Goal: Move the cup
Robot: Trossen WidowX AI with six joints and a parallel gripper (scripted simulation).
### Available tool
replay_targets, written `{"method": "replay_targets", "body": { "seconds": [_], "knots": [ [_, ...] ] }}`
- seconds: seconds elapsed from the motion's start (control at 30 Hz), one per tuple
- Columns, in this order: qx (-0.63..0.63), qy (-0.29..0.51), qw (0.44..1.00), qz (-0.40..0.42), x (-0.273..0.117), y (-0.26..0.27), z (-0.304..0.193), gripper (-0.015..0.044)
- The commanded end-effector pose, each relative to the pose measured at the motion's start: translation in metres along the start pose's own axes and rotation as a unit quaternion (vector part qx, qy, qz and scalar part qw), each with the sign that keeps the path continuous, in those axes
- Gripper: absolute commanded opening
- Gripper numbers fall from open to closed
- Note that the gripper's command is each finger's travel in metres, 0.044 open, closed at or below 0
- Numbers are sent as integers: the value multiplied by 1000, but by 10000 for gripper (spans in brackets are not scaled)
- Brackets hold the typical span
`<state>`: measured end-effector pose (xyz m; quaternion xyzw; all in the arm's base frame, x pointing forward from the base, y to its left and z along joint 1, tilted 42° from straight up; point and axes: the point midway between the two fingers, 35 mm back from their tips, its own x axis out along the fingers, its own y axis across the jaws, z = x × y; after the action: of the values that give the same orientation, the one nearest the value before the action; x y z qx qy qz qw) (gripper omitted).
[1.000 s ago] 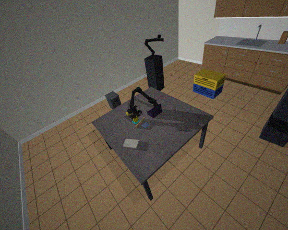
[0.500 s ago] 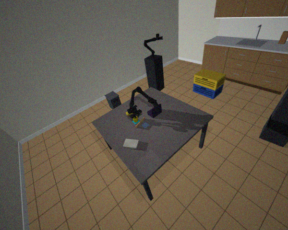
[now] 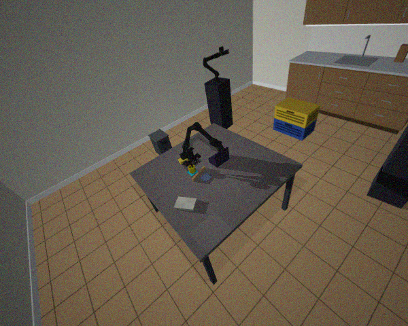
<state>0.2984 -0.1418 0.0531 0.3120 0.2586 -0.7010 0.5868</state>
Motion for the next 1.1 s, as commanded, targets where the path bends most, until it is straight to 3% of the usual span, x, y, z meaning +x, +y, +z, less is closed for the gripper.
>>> {"method": "replay_targets", "body": {
  "seconds": [0.0,0.33,0.7,1.07],
  "knots": [
    [4,0,1000,3,-8,1,0,147],
    [3,-1,1000,2,-22,-2,-1,147],
    [-1,-1,1000,0,-21,-2,-2,435],
    [1,1,1000,1,-66,-2,-3,440]
  ]
}}
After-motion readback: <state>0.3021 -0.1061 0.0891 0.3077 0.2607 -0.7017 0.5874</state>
